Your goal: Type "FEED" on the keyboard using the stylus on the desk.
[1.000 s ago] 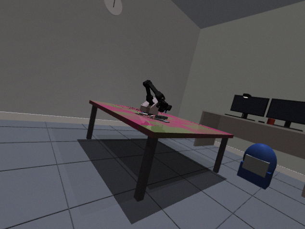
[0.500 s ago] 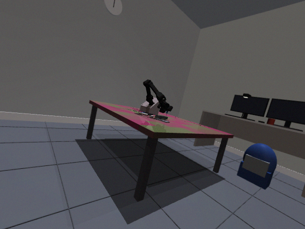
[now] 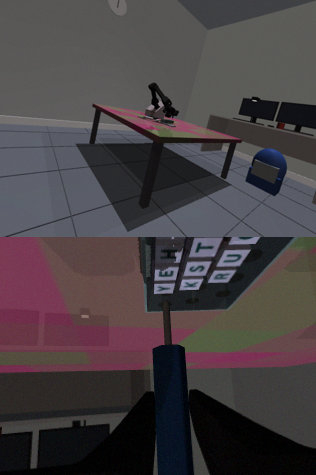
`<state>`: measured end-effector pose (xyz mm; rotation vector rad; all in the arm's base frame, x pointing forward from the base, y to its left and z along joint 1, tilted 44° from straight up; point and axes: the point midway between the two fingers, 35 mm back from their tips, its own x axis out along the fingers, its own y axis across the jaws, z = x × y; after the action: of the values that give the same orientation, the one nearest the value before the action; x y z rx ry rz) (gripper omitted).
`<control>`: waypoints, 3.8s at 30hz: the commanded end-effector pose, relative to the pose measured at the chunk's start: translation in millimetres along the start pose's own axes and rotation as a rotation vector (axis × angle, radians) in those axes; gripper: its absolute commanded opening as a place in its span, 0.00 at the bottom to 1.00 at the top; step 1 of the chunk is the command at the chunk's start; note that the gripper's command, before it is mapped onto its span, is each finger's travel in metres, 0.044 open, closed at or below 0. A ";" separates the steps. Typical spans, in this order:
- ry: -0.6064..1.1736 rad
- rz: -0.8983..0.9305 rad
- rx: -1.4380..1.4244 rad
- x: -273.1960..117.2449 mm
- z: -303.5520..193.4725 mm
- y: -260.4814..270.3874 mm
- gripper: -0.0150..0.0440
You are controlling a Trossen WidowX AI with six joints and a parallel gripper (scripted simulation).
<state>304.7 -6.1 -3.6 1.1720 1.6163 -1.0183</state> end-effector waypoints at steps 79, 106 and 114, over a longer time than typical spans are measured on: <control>0.000 -0.005 -0.005 -7.6 -16.5 -1.1 0.39; 0.000 -0.006 -0.005 2.3 -0.3 -2.0 0.30; -0.001 -0.006 -0.005 4.2 2.8 -1.7 0.39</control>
<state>303.6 -7.4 -5.3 1.1722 1.6152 -1.0178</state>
